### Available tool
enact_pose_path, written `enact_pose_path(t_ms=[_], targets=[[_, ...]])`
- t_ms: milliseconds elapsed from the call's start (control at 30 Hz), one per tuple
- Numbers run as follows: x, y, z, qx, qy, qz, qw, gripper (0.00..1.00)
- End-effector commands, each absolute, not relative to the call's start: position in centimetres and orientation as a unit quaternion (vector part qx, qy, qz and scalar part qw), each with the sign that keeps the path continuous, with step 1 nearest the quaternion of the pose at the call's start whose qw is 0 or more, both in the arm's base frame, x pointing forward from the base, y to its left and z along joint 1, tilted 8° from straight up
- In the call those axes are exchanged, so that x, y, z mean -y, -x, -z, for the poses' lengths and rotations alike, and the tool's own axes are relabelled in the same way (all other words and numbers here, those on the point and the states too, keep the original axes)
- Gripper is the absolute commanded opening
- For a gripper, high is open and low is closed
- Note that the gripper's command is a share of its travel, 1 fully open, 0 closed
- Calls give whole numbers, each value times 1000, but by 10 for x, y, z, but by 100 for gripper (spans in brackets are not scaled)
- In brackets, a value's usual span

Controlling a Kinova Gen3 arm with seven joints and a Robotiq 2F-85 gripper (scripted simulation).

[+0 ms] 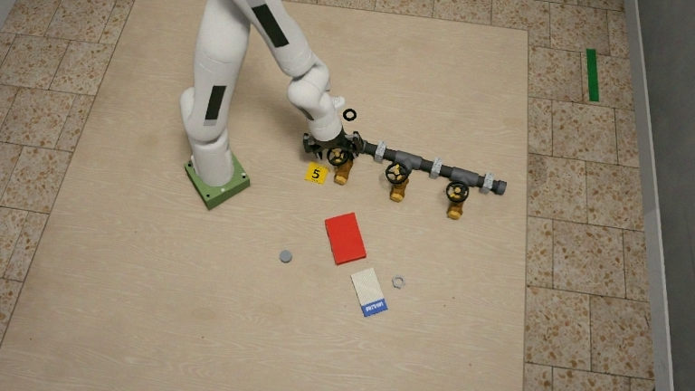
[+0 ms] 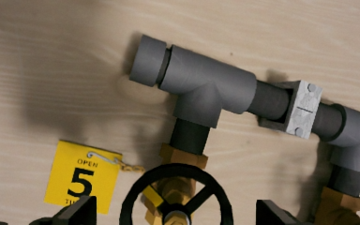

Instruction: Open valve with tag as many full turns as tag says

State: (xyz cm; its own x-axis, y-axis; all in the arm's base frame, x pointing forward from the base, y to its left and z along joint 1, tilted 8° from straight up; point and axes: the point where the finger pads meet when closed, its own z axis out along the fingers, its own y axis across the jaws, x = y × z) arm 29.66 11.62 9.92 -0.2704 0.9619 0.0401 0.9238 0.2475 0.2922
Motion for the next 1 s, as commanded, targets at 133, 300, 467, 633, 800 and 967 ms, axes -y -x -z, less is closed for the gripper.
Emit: enact_pose_path(t_ms=[133, 300, 467, 633, 800, 967], targets=[[-116, -297, -100, -784, -602, -130, 73, 100], [-116, -297, -100, -784, -602, -130, 73, 64], [-116, -297, -100, -784, -602, -130, 73, 64], [-116, -297, -100, -784, -602, -130, 73, 64], [-116, -297, -100, -784, -602, -130, 73, 64], [-116, -297, -100, -784, -602, -130, 73, 64]])
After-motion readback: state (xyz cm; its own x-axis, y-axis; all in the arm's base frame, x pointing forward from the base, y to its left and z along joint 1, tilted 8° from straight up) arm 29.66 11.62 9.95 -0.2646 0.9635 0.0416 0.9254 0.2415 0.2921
